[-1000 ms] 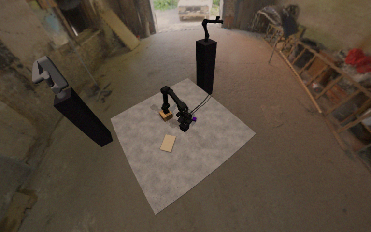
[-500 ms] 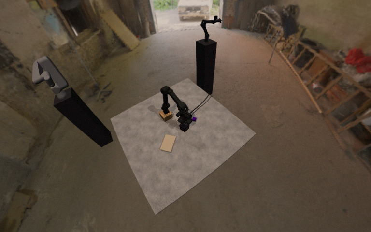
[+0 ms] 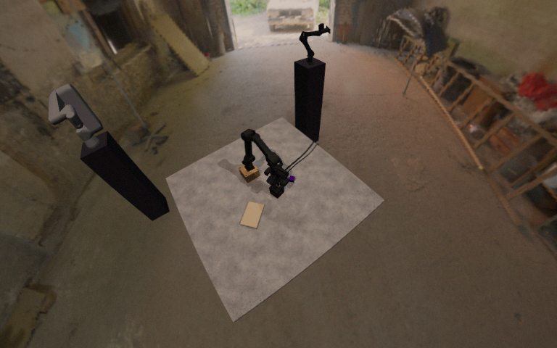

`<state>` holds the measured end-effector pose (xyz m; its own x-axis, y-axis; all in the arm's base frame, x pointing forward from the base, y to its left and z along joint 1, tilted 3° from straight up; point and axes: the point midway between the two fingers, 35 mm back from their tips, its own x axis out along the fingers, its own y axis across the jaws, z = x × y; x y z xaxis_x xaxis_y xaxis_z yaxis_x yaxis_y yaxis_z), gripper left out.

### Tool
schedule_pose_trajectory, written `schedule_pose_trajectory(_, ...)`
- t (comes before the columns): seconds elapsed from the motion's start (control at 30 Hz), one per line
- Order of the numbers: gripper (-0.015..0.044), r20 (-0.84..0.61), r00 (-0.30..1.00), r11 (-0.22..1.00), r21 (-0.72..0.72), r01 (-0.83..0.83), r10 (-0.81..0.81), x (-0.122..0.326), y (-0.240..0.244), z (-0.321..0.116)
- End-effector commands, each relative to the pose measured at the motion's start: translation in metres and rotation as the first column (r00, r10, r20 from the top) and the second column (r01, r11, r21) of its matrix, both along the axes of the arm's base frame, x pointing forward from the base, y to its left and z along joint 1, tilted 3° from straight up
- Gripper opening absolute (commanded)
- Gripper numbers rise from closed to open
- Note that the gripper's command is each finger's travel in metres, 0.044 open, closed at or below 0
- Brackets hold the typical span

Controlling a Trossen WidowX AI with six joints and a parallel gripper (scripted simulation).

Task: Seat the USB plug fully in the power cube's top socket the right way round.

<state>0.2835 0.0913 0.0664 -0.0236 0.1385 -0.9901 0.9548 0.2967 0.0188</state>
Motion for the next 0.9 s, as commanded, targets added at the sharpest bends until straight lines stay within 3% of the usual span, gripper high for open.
schedule_pose_trajectory(0.0, 0.0, -0.003, 1.0, 1.0, 0.0, -0.001, 0.001, 0.0, 0.0003, -0.0025)
schedule_pose_trajectory(0.43, 0.0, -0.003, 1.0, 1.0, 0.0, -0.001, 0.001, 0.0, 0.0003, -0.0025)
schedule_pose_trajectory(0.57, 0.0095, 0.0, 1.0, 1.0, 0.0, 0.0, 0.0, 0.0, 0.0, -0.0001)
schedule_pose_trajectory(0.87, 0.0095, 0.0, 1.0, 1.0, 0.0, 0.0, 0.0, 0.0, 0.0, -0.0001)
